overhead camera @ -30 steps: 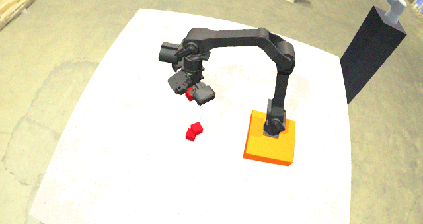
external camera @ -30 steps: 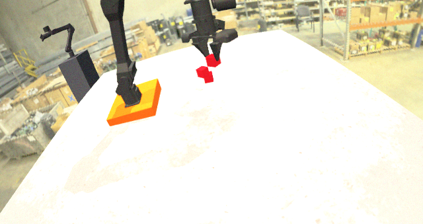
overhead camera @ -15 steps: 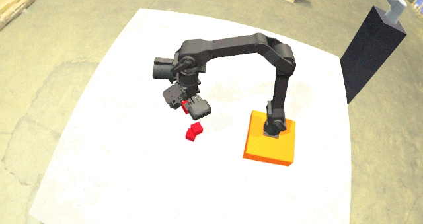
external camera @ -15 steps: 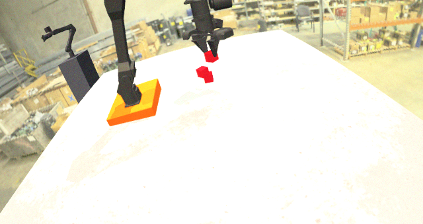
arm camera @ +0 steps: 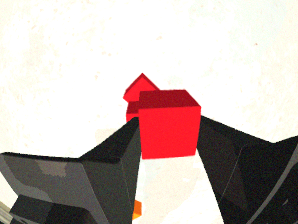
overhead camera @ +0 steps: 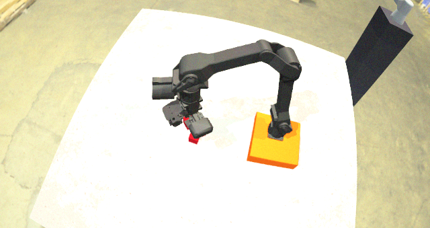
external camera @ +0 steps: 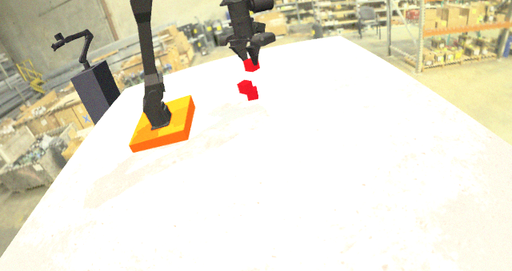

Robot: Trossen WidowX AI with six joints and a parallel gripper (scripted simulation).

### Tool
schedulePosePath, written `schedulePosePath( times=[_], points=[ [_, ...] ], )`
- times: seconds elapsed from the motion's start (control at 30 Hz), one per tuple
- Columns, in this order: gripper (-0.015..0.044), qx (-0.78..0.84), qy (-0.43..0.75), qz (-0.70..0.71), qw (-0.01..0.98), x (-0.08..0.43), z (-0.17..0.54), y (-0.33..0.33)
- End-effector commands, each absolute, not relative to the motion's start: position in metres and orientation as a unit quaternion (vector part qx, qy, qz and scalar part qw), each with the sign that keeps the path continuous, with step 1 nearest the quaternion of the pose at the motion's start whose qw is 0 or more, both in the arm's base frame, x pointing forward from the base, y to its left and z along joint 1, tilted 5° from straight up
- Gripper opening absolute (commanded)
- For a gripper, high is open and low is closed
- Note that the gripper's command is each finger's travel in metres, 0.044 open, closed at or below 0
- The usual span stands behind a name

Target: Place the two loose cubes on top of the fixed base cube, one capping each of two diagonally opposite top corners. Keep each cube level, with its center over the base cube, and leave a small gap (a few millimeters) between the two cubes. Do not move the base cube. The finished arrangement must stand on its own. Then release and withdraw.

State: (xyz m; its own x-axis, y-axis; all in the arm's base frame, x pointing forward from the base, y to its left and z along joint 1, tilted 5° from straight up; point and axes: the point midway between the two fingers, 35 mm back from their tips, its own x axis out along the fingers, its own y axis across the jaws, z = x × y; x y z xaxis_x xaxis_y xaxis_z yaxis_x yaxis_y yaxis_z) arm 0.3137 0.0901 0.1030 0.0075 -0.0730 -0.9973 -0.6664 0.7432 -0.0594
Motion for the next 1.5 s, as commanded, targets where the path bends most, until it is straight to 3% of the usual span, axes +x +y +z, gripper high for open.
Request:
schedulePosePath(
  times=[0.0, 1.47],
  points=[
    [0.0105, -0.273, 0.668, 0.225, 0.655, 0.311, 0.101, 0.102],
    [0.0105, -0.271, 0.669, 0.224, 0.655, 0.309, 0.04, 0.102]
  ],
)
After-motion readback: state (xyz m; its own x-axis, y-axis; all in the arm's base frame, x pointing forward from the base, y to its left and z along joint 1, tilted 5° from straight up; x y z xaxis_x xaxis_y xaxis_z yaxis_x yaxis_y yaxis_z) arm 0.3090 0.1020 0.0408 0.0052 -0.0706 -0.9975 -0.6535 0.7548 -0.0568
